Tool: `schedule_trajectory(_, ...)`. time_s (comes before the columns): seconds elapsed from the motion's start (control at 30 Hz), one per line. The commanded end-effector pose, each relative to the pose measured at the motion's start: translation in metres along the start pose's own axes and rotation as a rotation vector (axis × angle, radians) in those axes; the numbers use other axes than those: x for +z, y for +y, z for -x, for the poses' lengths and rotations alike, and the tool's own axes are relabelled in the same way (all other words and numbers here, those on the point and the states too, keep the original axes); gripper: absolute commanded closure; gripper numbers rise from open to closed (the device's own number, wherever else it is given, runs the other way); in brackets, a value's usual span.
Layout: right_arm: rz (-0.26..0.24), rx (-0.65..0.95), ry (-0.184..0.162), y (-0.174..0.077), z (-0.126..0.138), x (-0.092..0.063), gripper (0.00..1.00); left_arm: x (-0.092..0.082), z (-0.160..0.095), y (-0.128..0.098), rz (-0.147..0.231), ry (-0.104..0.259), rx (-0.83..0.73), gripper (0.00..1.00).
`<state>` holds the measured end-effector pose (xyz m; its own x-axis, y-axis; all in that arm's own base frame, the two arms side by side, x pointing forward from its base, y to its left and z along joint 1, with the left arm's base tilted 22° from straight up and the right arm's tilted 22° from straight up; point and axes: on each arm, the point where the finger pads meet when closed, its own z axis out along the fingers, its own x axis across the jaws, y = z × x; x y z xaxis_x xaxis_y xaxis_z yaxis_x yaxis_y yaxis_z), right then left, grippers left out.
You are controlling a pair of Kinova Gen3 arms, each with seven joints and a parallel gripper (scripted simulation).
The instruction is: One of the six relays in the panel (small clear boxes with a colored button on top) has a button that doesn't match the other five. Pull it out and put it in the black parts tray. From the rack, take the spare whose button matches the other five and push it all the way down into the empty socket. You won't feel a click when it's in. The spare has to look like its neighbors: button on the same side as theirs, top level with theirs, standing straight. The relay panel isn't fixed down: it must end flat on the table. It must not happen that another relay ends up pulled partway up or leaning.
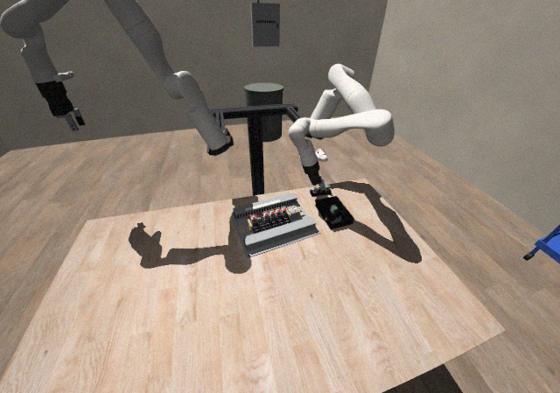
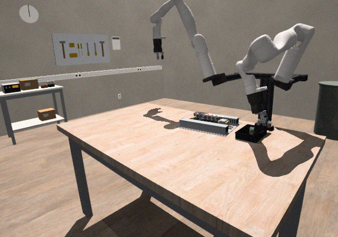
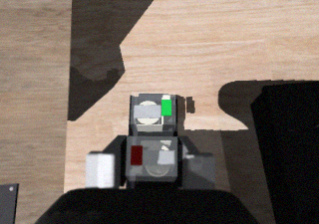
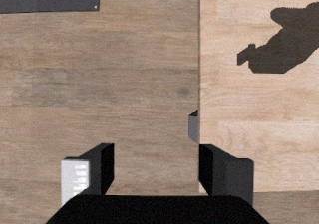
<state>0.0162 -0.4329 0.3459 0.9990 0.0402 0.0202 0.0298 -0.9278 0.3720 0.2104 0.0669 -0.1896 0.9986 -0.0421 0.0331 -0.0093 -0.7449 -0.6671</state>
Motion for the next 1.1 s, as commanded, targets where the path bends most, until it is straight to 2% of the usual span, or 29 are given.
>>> schedule_trajectory(0.0, 0.001, 0.000, 0.000, 0.000, 0.000, 0.000, 0.00, -0.004, 0.000, -0.001, 0.000, 0.001, 0.000, 1.00)
schedule_trajectory(1.07, 0.001, 0.000, 0.000, 0.000, 0.000, 0.000, 0.00, -0.037, 0.000, -0.013, 0.000, 0.001, 0.000, 1.00)
